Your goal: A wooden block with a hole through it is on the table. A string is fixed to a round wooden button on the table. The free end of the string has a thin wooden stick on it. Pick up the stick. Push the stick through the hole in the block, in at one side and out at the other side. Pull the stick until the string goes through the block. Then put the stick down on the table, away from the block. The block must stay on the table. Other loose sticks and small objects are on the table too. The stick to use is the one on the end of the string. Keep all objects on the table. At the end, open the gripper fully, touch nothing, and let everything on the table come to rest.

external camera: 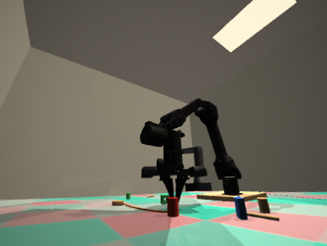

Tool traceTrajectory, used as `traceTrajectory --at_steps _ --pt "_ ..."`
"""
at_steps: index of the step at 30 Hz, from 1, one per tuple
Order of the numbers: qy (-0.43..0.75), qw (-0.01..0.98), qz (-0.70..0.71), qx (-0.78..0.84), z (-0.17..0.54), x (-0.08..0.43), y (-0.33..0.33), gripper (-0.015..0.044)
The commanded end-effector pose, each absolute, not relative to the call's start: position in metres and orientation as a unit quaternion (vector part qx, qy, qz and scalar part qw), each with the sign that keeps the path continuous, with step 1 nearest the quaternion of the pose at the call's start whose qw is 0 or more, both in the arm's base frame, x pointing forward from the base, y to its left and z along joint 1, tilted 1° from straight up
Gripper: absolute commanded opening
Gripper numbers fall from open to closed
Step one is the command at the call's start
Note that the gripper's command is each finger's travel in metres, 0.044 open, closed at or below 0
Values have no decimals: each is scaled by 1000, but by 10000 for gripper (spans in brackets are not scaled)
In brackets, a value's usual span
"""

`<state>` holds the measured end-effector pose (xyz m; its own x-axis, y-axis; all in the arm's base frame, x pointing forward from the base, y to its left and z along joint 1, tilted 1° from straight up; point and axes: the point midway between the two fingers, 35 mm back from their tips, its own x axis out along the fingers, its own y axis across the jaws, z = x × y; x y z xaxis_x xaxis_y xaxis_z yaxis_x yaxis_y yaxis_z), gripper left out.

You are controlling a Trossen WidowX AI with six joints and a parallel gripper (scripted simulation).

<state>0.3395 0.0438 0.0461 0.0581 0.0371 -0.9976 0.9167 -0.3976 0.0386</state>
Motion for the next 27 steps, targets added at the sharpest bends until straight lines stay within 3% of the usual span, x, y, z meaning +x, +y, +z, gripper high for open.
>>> traceTrajectory --at_steps 1,27 --pt "390 388 -565 616 46 337 39 0" --pt "389 388 -566 615 45 325 6 0"
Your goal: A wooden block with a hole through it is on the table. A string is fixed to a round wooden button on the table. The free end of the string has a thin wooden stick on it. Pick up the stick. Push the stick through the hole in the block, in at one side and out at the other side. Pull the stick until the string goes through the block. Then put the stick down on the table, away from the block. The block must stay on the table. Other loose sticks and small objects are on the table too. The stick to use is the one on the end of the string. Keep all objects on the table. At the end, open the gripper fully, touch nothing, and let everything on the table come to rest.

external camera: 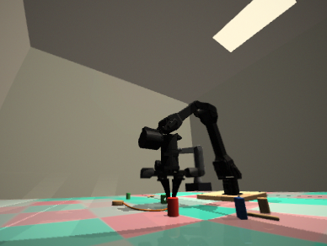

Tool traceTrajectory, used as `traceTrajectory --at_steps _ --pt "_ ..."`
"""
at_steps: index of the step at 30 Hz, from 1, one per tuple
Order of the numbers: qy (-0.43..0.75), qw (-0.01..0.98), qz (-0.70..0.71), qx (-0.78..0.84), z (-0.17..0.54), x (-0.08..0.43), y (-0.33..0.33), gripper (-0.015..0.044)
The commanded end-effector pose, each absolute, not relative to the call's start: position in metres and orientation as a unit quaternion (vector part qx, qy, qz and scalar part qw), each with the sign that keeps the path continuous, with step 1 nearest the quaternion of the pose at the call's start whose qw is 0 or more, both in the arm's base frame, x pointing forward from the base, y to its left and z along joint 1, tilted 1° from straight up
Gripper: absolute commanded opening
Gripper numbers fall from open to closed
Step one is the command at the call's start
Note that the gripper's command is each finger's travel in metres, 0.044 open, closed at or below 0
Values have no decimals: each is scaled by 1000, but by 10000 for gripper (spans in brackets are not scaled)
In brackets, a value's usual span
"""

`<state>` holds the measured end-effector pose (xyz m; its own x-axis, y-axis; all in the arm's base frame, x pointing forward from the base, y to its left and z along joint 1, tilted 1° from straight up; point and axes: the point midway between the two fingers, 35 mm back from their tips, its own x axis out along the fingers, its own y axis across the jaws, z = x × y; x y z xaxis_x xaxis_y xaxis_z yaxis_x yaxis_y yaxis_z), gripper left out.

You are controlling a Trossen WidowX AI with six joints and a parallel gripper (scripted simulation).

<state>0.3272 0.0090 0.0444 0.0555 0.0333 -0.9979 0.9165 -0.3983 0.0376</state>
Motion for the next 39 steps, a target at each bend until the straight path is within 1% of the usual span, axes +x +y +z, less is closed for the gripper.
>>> traceTrajectory --at_steps 1,39 --pt "389 388 -566 615 45 325 5 0" --pt "389 389 -566 615 42 303 -35 0"
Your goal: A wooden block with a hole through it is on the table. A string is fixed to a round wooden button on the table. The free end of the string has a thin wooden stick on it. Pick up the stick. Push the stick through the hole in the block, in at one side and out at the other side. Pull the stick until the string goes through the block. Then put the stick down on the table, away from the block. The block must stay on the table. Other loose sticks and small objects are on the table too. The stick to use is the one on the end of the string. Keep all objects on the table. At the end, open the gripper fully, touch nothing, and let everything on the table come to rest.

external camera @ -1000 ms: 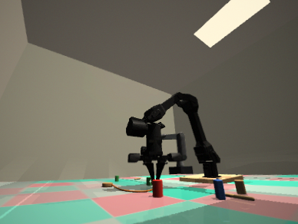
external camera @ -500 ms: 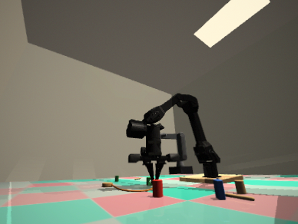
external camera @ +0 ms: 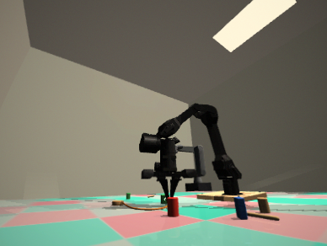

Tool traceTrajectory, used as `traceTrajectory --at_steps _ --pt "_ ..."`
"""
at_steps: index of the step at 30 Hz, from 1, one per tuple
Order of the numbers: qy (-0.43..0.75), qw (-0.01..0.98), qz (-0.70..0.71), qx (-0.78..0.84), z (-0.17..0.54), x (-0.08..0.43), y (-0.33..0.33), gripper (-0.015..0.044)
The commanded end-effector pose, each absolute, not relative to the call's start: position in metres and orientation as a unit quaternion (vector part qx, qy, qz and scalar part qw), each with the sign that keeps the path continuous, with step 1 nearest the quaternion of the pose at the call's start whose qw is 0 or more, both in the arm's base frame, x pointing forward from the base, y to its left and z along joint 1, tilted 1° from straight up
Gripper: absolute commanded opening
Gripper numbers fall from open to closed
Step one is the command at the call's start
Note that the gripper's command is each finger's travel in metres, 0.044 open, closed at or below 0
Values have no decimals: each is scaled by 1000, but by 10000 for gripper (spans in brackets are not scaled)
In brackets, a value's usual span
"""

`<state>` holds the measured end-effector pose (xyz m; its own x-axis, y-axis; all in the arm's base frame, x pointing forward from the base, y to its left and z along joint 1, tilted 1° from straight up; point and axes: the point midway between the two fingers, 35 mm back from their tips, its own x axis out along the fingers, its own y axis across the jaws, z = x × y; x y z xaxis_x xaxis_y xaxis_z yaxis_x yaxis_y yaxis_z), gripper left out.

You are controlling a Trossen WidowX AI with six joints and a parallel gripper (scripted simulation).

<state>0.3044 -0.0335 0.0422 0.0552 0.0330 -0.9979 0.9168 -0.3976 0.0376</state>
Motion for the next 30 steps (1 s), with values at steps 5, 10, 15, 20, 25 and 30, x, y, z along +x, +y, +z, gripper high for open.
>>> traceTrajectory --at_steps 5,10,15,20,25,30 --pt "389 389 -566 614 42 300 -42 0" --pt "389 389 -566 614 41 298 -49 0" --pt "389 389 -566 614 41 295 -55 0" --pt "389 389 -566 614 40 292 -62 0" --pt "388 389 -566 614 40 289 -68 0" --pt "388 389 -567 614 40 287 -75 0"
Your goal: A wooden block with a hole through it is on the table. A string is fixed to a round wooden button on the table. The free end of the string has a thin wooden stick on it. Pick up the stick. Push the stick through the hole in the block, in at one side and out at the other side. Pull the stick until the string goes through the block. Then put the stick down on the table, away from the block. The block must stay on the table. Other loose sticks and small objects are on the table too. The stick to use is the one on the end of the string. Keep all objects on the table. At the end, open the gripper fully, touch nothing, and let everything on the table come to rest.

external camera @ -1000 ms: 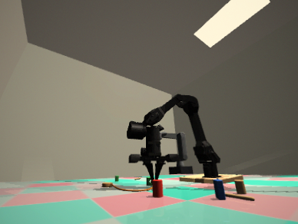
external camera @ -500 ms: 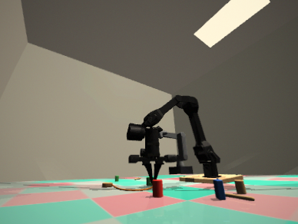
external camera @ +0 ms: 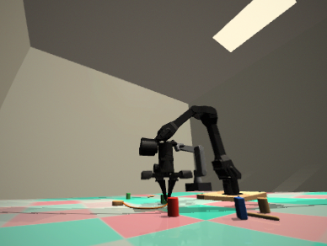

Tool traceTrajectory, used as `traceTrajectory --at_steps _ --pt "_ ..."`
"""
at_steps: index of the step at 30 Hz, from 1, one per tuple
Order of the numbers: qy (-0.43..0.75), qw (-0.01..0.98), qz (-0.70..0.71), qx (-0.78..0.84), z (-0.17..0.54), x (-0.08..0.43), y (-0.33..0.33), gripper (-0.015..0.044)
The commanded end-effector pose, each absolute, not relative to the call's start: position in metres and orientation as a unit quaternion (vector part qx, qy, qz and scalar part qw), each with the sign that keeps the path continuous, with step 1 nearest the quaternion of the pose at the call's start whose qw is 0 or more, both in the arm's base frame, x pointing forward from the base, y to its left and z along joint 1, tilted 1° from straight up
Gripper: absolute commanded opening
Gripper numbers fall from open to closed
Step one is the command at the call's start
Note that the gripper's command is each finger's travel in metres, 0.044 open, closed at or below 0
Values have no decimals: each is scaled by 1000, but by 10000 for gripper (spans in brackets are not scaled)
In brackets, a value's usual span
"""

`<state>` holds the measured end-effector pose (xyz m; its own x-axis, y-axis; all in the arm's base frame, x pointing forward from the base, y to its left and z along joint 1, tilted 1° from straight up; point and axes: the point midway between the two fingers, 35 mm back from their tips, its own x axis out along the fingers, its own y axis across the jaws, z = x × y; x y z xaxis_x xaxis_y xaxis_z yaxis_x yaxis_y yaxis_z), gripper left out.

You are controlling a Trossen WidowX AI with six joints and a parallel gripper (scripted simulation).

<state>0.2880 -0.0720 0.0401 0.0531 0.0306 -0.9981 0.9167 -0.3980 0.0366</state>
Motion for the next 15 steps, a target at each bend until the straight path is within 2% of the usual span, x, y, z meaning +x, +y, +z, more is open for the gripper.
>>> traceTrajectory --at_steps 1,8,13,15 --pt "388 389 -567 614 40 286 -76 0" --pt "388 389 -567 613 40 283 -85 0" --pt "386 389 -569 613 40 284 -83 123" --pt "386 389 -569 613 40 284 -83 123"
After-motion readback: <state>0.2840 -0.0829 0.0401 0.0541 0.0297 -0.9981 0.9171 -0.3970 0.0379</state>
